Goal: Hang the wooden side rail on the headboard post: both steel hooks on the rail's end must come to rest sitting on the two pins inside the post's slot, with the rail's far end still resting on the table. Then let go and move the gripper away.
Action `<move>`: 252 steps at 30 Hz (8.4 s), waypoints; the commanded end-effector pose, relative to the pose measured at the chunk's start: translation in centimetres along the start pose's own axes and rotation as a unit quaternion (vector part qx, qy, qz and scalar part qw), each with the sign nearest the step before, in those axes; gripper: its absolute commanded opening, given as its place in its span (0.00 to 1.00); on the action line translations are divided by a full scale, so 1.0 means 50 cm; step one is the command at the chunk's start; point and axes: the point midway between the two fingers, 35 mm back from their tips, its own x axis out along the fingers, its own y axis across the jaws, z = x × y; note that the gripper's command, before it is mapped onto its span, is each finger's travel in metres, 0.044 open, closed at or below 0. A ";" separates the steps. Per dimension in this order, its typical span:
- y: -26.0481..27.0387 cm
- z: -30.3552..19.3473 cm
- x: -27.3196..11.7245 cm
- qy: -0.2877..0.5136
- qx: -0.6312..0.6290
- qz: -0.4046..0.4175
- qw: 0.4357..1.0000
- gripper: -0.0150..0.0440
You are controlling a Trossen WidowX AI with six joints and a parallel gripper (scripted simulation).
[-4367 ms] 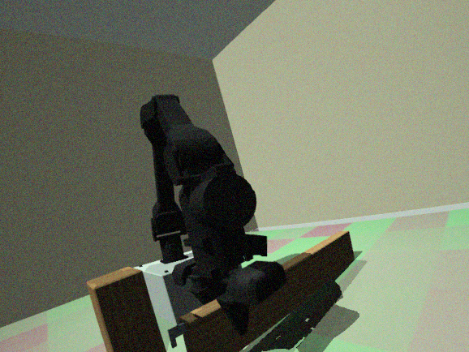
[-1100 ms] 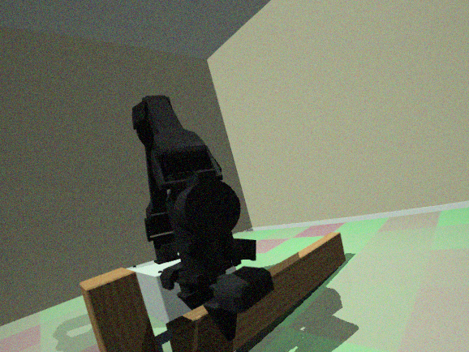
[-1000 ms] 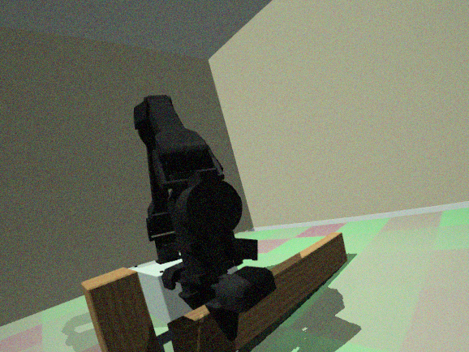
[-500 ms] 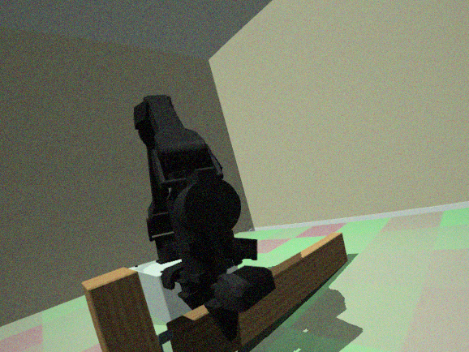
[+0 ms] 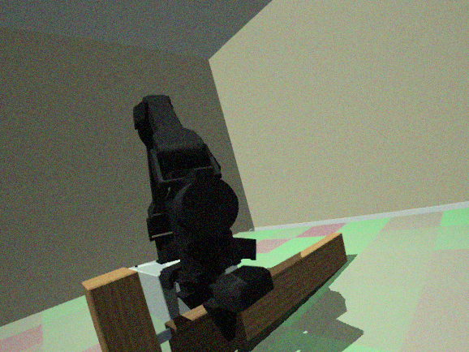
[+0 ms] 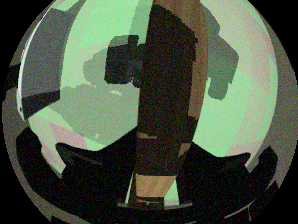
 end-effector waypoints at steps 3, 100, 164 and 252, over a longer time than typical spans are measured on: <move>-0.007 -0.005 -0.008 0.004 -0.002 -0.007 1.000 0.25; -0.008 -0.025 -0.007 0.004 -0.002 -0.007 1.000 0.25; -0.009 -0.037 -0.009 0.004 -0.002 -0.007 1.000 0.25; -0.007 -0.044 0.011 0.004 -0.002 -0.007 1.000 0.25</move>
